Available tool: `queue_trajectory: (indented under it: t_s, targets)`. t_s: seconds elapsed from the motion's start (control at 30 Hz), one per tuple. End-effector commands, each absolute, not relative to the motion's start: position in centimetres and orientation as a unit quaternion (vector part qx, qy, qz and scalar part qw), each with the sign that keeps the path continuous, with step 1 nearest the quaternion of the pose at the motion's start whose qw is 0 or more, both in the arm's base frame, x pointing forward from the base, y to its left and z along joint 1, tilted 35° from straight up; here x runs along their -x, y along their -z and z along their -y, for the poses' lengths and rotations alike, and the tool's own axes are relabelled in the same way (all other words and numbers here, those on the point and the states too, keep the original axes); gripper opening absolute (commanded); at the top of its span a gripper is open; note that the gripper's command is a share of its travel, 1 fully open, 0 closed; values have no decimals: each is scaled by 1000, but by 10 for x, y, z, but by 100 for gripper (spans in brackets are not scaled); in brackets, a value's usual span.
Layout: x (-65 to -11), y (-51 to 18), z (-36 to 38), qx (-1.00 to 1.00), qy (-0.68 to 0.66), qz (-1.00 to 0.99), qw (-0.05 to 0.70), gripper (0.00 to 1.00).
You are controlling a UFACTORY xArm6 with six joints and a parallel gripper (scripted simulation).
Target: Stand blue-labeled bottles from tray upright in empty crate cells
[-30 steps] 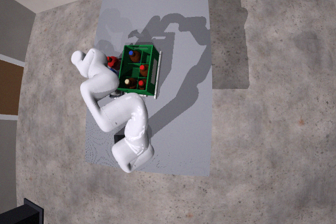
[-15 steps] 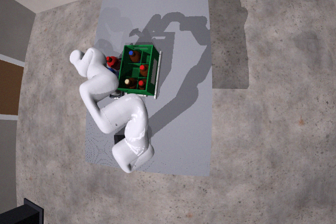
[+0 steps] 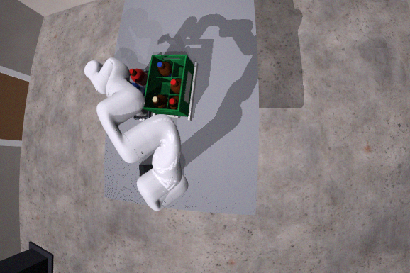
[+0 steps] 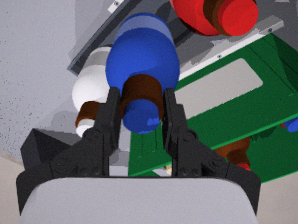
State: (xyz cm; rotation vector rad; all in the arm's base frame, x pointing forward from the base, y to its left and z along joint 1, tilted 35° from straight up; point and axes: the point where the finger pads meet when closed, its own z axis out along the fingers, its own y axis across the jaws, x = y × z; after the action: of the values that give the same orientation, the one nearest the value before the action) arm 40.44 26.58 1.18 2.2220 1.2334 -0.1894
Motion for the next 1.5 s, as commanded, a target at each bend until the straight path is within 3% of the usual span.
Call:
queue_trajectory:
  t_s: [0.0,1.47]
  targets:
    - [-405,-13,-268,-834,69,-463,291,0]
    - [-402,-33,-281,-834,69,-463,291,0]
